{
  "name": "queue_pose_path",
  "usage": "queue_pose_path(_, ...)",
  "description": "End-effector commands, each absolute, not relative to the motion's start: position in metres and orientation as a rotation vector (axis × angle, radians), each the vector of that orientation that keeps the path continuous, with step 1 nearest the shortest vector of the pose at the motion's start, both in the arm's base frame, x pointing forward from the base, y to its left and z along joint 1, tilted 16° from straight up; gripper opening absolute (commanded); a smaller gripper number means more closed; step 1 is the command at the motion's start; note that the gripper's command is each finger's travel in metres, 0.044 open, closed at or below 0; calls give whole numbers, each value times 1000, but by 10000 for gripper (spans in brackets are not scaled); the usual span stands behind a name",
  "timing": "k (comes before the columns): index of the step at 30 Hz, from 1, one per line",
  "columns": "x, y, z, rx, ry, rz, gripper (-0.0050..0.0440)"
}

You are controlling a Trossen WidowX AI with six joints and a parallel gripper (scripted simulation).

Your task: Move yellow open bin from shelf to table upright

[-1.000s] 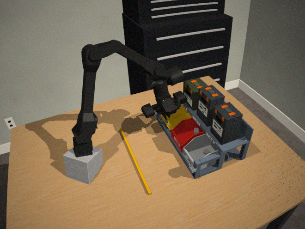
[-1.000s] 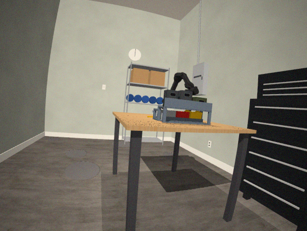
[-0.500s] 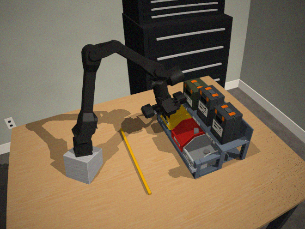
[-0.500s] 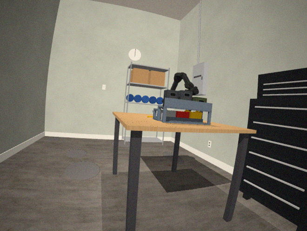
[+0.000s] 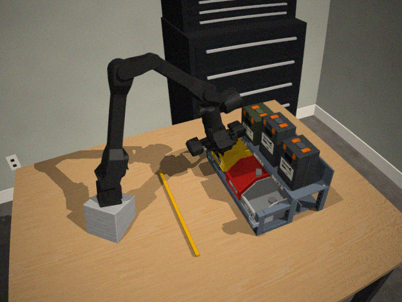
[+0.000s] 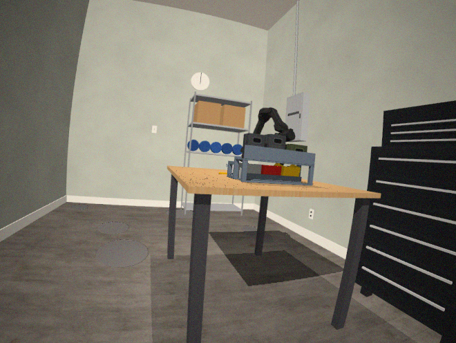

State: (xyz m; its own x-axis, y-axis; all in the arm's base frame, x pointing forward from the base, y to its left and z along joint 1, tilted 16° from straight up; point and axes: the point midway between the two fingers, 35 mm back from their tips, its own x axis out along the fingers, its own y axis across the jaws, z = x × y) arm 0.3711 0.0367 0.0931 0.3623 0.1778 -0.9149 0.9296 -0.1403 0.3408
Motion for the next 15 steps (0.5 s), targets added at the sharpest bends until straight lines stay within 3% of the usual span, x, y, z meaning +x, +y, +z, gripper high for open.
queue_pose_path(1,375,37,104,1595,996,-872,0)
queue_pose_path(8,375,37,104,1595,996,-872,0)
queue_pose_path(15,345,40,97,1595,996,-872,0)
